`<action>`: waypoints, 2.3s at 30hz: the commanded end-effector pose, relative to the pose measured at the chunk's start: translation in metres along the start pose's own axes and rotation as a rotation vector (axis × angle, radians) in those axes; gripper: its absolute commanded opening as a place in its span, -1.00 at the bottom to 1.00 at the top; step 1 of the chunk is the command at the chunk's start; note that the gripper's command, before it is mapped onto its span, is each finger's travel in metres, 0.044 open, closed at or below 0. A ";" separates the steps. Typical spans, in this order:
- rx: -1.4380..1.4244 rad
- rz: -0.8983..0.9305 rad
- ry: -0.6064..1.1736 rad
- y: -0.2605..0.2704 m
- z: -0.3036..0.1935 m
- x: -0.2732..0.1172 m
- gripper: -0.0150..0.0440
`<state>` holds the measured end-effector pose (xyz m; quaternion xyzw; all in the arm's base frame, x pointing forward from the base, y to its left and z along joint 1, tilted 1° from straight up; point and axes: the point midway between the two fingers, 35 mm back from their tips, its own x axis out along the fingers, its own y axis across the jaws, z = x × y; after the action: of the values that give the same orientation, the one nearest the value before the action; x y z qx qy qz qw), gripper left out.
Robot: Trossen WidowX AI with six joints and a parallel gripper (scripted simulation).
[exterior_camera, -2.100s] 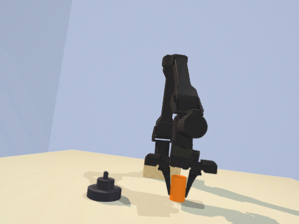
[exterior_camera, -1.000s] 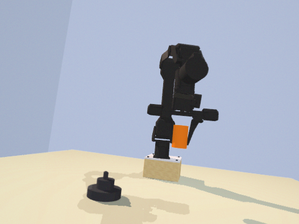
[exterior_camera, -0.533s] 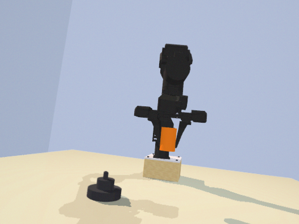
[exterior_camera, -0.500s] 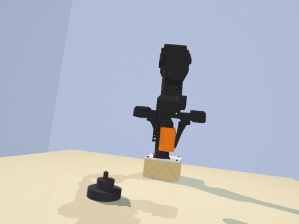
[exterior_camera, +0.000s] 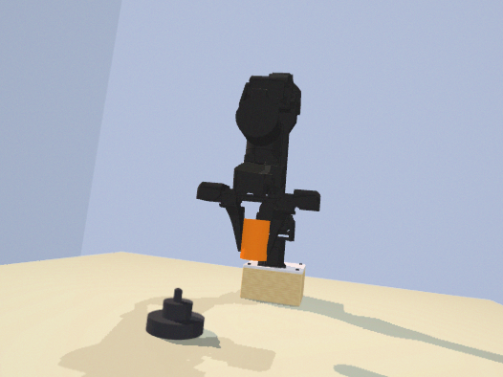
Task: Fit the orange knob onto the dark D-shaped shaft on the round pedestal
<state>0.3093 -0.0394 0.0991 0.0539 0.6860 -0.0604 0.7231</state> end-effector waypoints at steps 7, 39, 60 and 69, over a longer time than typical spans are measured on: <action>0.005 -0.004 -0.008 -0.026 0.010 0.007 -0.49; -0.043 -0.015 0.000 -0.103 0.025 0.033 -0.49; -0.037 -0.015 0.000 -0.104 0.025 0.053 -0.49; -0.037 -0.015 0.000 -0.103 0.024 0.053 -0.49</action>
<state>0.3194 -0.1460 0.0481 0.0358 0.6873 -0.0531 0.7235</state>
